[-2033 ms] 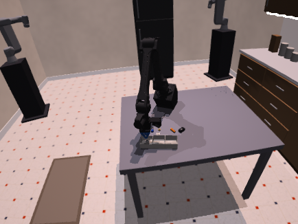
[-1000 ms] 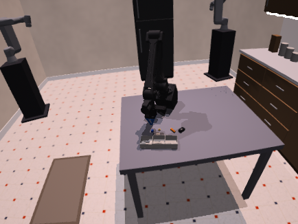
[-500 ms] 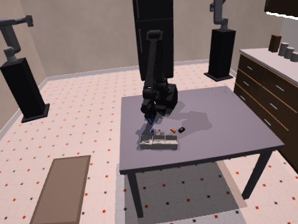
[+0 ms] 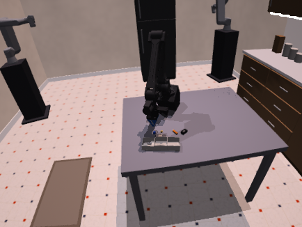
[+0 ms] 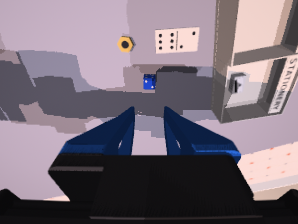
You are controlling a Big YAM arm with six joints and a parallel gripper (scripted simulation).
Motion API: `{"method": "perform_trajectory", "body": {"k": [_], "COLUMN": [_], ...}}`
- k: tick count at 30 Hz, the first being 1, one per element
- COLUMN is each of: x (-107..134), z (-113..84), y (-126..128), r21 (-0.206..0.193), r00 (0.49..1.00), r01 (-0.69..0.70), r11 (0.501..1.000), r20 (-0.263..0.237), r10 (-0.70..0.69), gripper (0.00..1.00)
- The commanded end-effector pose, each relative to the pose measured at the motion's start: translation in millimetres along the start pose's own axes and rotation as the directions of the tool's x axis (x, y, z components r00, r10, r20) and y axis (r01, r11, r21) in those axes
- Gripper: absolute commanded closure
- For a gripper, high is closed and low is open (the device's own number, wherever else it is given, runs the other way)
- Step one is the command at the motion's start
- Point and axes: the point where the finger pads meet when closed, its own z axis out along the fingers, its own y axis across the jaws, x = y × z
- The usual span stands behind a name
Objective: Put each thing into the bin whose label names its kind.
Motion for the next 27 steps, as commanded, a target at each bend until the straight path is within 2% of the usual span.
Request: {"method": "perform_trajectory", "body": {"k": [1,2,7,9,10,19,22,23,27], "x": [-0.1,-1.9,0.2,0.2,2.3,3.7,4.7,5.2,4.7], "z": [-4.6,7.1,27.3,27.3,25.3,64.7,65.3,56.9,56.6], "y": [-11.6,-0.7,0.4,0.4,-20.4,-20.1,-21.2,-29.7,-31.0], "r21": [0.028,0.005,0.004,0.004,0.038,0.030,0.030,0.061,0.061], "r00": [1.000,1.000,1.000,1.000,1.000,1.000,1.000,1.000,1.000], "r01": [-0.001,-0.005,-0.005,-0.005,-0.006,0.000,-0.002,-0.002,-0.002], "r11": [1.000,1.000,1.000,1.000,0.999,1.000,1.000,0.998,0.998], "r20": [0.001,0.004,0.001,0.001,-0.002,-0.003,-0.004,-0.006,-0.005], "r10": [0.001,0.005,0.005,0.005,0.006,0.000,0.002,0.003,0.003], "gripper": [0.70,0.70,0.70,0.70,0.70,0.70,0.70,0.70,0.70]}}
